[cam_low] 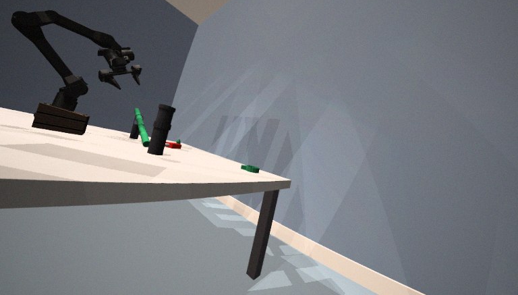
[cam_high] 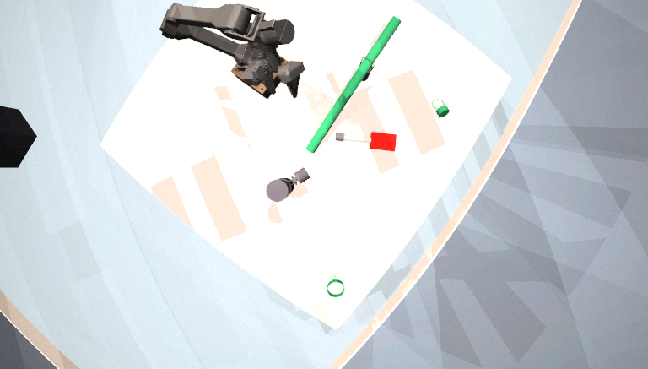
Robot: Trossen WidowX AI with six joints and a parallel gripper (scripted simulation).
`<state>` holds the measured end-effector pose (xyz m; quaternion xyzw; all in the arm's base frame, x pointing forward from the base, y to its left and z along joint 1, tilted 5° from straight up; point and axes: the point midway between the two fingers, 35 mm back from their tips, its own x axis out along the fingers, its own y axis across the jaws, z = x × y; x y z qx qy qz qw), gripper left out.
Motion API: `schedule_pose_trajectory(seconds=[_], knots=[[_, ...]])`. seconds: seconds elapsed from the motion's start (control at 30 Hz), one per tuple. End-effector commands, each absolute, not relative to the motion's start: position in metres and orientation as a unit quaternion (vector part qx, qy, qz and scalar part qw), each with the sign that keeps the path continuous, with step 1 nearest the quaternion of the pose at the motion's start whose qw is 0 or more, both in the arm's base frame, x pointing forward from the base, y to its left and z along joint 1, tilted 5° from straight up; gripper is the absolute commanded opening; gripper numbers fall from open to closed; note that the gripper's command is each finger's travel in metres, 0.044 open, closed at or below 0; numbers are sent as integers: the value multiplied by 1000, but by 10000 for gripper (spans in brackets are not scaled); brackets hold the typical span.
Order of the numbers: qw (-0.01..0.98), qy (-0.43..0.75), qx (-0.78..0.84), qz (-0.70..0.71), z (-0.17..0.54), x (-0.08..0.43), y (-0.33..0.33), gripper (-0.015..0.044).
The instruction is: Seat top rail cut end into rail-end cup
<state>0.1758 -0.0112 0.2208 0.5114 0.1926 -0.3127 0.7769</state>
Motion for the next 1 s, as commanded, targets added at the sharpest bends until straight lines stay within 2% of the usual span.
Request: schedule_pose_trajectory(seconds=[0.0,0.13,0.43,0.97], knots=[[867,361,275,-207,223,230,10,440],[886,416,162,-126,220,259,14,440],[891,453,4,11,212,303,9,440],[891,454,-21,25,211,308,6,440]])
